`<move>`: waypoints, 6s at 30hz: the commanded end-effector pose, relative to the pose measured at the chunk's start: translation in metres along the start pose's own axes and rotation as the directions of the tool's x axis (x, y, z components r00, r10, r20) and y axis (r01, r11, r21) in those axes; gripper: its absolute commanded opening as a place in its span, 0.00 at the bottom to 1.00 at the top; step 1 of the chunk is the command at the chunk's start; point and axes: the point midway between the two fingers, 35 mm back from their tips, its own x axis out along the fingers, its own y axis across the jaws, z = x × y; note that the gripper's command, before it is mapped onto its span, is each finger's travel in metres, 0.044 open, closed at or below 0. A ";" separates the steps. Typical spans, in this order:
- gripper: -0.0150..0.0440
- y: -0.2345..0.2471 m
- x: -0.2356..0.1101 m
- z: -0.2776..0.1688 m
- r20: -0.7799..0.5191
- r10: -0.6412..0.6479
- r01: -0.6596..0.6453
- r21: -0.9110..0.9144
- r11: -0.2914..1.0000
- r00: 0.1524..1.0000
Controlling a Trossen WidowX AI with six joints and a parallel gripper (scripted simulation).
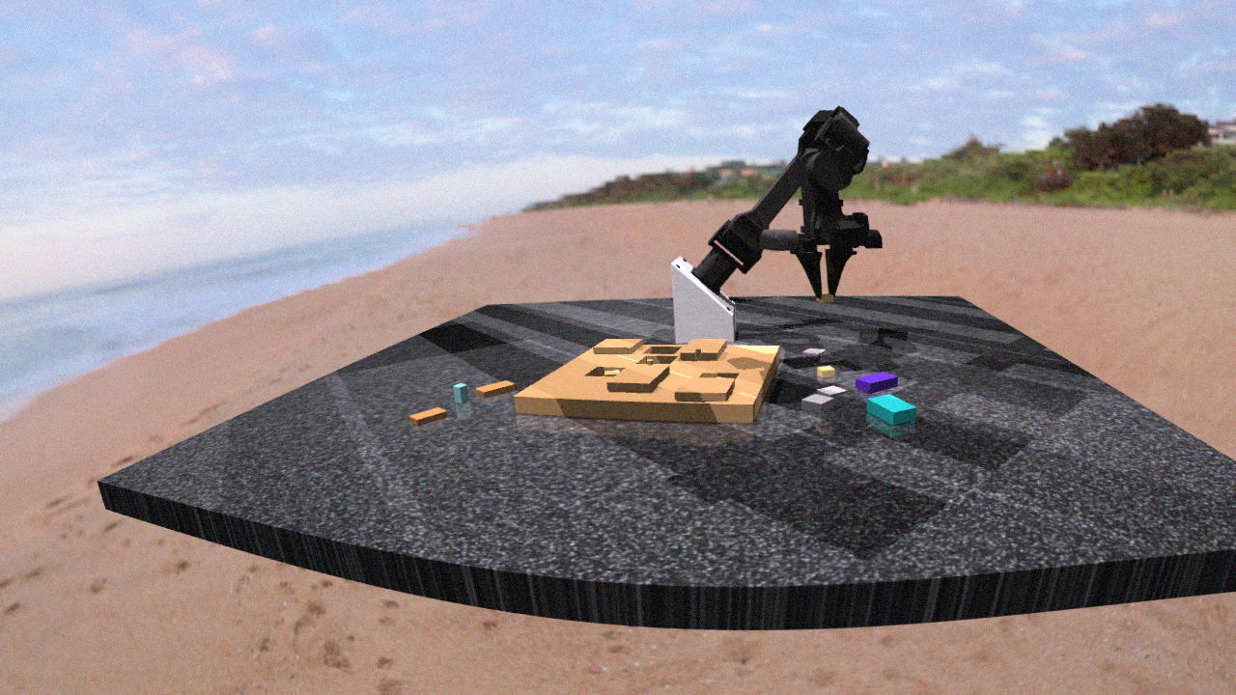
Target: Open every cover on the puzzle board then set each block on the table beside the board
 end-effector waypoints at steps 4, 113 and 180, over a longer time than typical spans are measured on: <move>0.39 -0.002 0.012 -0.001 -0.006 -0.001 0.001 0.010 1.000 1.000; 0.38 -0.056 0.015 0.034 -0.004 -0.012 0.011 0.723 0.690 1.000; 0.25 -0.194 0.076 0.077 -0.001 -0.003 -0.002 0.604 -0.797 1.000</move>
